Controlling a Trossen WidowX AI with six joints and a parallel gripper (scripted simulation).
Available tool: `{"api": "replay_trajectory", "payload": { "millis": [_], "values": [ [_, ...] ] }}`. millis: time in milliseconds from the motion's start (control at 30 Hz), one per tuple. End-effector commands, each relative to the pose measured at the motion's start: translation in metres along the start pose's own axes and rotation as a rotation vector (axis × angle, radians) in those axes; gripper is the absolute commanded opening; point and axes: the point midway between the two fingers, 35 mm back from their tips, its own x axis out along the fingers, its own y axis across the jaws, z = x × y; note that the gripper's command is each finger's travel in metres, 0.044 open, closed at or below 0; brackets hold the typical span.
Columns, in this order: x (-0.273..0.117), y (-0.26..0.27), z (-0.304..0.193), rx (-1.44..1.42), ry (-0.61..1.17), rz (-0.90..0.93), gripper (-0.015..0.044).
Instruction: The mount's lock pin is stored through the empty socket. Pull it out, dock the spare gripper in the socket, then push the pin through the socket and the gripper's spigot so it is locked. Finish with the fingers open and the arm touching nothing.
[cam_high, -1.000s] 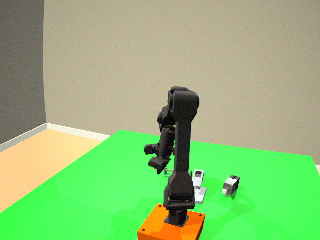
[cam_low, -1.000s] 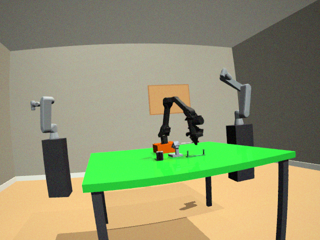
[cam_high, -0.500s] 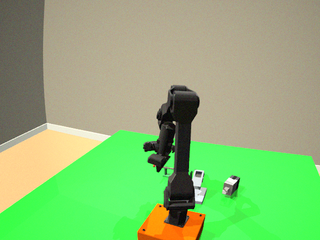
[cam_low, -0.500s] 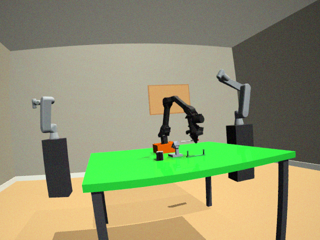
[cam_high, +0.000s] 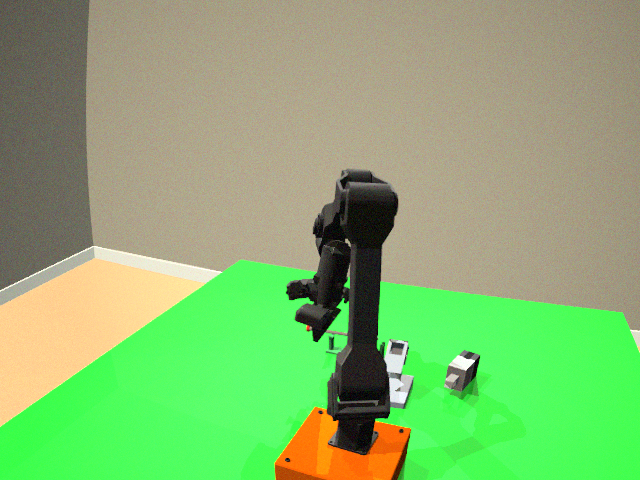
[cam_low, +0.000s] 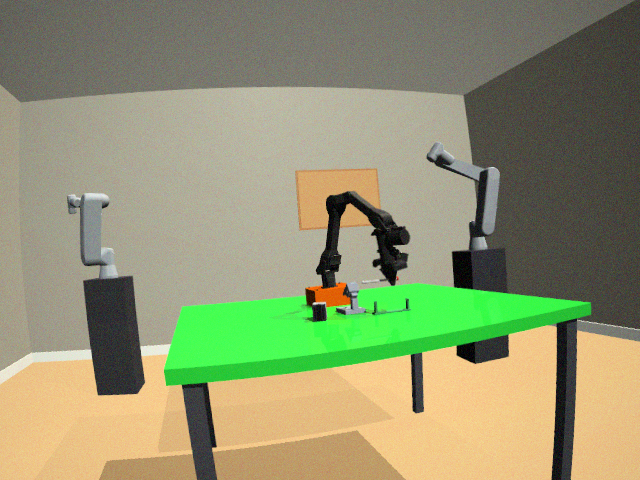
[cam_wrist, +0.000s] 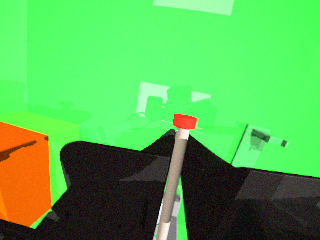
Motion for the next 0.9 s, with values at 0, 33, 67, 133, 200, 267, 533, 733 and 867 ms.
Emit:
{"api": "replay_trajectory", "payload": {
  "millis": [0,33,67,133,200,267,533,733,867],
  "values": [
    [-0.004,-0.011,0.005,0.011,-0.004,-0.009,0.0],
    [-0.004,-0.013,0.006,0.013,-0.004,-0.01,0.0],
    [-0.005,-0.016,0.007,0.015,-0.005,-0.011,0.0],
    [-0.006,-0.022,0.01,0.02,-0.005,-0.012,0.0],
    [-0.007,-0.028,0.012,0.025,-0.006,-0.014,0.0],
    [-0.008,-0.034,0.015,0.03,-0.006,-0.015,0.0],
    [-0.011,-0.057,0.024,0.05,-0.008,-0.021,0.0],
    [-0.012,-0.073,0.03,0.064,-0.01,-0.026,0.0],
    [-0.013,-0.084,0.034,0.074,-0.011,-0.029,0.0]
  ]
}}
